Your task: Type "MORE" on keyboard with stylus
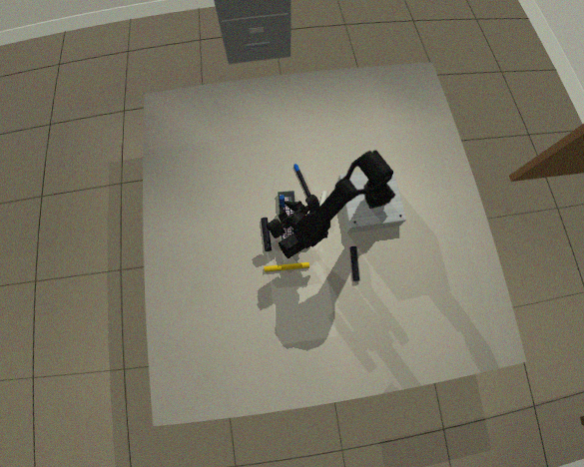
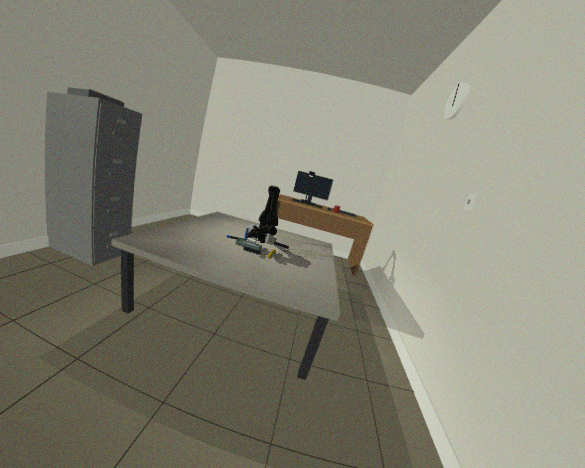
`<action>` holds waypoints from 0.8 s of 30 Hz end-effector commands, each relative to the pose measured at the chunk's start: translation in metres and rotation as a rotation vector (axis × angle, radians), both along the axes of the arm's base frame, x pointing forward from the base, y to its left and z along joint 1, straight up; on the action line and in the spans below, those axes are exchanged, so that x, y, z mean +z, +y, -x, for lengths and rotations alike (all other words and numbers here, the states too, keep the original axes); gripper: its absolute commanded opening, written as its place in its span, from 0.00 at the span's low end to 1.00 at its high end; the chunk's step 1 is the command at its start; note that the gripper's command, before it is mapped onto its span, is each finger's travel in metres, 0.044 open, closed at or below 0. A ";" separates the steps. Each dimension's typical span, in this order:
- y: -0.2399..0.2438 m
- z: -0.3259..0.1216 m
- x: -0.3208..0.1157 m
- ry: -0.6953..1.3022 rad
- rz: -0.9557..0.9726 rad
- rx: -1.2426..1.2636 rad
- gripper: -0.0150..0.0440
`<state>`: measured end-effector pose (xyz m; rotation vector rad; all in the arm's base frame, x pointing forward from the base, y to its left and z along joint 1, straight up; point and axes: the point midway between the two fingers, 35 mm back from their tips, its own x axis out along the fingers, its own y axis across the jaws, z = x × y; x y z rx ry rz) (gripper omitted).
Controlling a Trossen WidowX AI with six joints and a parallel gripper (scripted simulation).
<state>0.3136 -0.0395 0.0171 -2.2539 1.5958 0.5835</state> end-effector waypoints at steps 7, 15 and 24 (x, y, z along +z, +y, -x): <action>0.000 0.000 -0.001 0.001 0.001 0.002 0.39; 0.000 0.000 0.011 0.001 0.001 0.002 0.39; 0.000 0.000 0.036 0.001 0.001 0.002 0.39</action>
